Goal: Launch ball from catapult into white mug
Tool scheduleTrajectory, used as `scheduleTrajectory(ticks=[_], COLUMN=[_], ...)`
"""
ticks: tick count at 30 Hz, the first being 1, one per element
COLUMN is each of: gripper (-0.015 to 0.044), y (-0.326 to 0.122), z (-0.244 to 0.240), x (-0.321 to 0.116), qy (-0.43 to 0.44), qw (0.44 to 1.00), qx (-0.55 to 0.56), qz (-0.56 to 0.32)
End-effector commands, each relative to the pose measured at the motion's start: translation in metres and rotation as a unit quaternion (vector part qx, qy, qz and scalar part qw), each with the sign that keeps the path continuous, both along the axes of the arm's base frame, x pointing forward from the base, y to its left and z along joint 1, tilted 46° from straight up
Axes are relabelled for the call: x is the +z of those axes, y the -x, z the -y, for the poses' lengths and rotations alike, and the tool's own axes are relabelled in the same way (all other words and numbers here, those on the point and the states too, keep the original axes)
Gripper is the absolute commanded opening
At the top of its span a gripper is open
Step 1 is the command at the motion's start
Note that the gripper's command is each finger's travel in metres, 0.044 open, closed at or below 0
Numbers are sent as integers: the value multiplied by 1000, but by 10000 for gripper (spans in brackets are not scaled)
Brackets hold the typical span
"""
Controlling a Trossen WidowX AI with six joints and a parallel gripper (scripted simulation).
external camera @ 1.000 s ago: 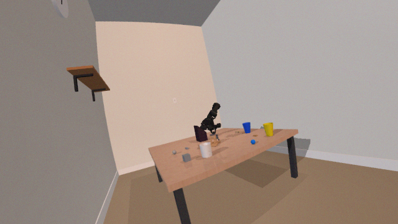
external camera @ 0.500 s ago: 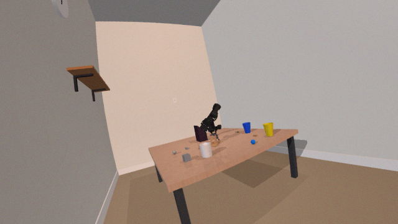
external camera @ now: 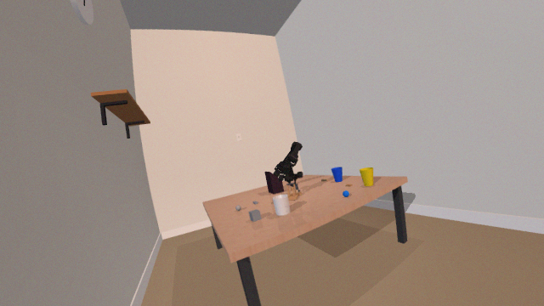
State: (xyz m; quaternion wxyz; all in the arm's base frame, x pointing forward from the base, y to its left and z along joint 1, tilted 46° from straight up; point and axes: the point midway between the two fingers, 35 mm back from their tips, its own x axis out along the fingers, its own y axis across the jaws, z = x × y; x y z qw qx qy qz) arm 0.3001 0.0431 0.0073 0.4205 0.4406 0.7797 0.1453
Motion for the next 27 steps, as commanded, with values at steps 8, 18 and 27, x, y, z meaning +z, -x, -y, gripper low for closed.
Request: scheduleTrajectory(ticks=[8,18,27], gripper=[262,440,440], y=[-1,0,-66], z=[3,64,120], x=[3,58,25], qy=[1,34,106], qw=[1000,998,981], qx=[-1,-53,-109], qz=[2,27,121])
